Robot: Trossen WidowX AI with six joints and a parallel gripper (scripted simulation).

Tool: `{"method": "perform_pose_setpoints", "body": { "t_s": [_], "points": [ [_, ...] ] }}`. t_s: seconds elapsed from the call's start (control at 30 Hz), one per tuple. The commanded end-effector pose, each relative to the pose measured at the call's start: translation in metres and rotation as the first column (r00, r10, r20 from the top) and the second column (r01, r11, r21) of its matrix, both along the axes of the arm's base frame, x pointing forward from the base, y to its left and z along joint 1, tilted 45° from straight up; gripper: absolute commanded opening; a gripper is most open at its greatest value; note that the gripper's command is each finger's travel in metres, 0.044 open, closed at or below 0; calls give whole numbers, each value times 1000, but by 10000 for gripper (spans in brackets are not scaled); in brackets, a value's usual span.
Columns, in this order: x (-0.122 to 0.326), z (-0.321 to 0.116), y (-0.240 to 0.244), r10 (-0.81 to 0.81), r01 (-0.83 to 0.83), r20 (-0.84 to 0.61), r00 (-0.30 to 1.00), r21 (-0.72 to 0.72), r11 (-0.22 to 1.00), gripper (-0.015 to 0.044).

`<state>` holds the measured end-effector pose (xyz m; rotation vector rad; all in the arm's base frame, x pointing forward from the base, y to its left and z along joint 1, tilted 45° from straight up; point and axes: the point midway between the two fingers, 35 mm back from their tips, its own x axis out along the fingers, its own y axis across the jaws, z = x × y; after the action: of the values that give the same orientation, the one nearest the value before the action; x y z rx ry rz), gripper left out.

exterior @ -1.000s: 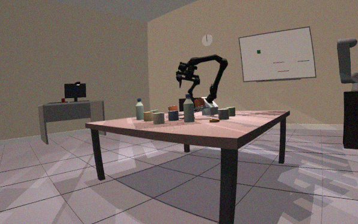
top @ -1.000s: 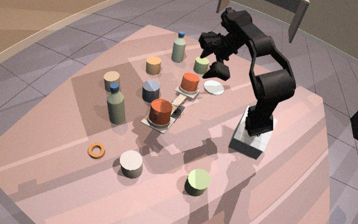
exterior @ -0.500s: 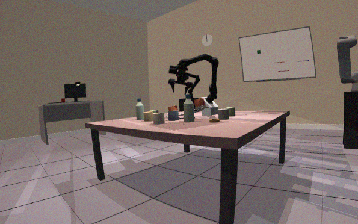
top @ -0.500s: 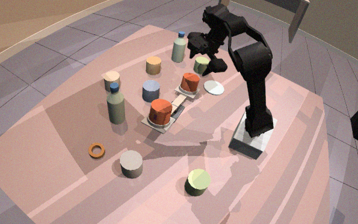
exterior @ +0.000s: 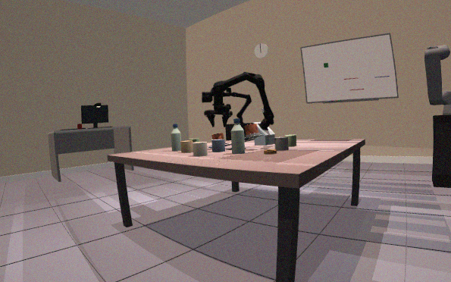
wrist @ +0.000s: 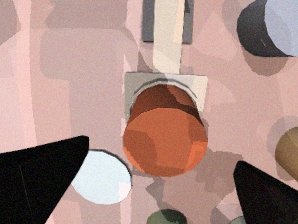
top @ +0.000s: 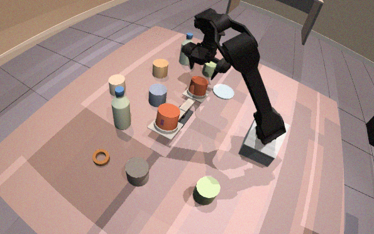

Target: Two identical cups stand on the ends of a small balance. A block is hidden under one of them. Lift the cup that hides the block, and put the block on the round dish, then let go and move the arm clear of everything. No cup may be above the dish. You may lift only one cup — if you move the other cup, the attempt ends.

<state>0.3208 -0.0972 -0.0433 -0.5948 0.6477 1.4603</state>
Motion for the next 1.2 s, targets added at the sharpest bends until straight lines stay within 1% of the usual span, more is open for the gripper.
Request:
{"method": "perform_pose_setpoints", "body": {
  "t_s": [0.0, 0.27, 0.37, 1.17],
  "points": [
    [5, -14, 2, 102, -102, 35, 994, -14, 995, 440],
    [5, -15, 3, 102, -102, 35, 994, -14, 995, 440],
    [5, -24, 12, 102, -102, 35, 994, -13, 995, 440],
    [5, -48, 35, 102, -102, 36, 994, -13, 995, 440]
  ]
}}
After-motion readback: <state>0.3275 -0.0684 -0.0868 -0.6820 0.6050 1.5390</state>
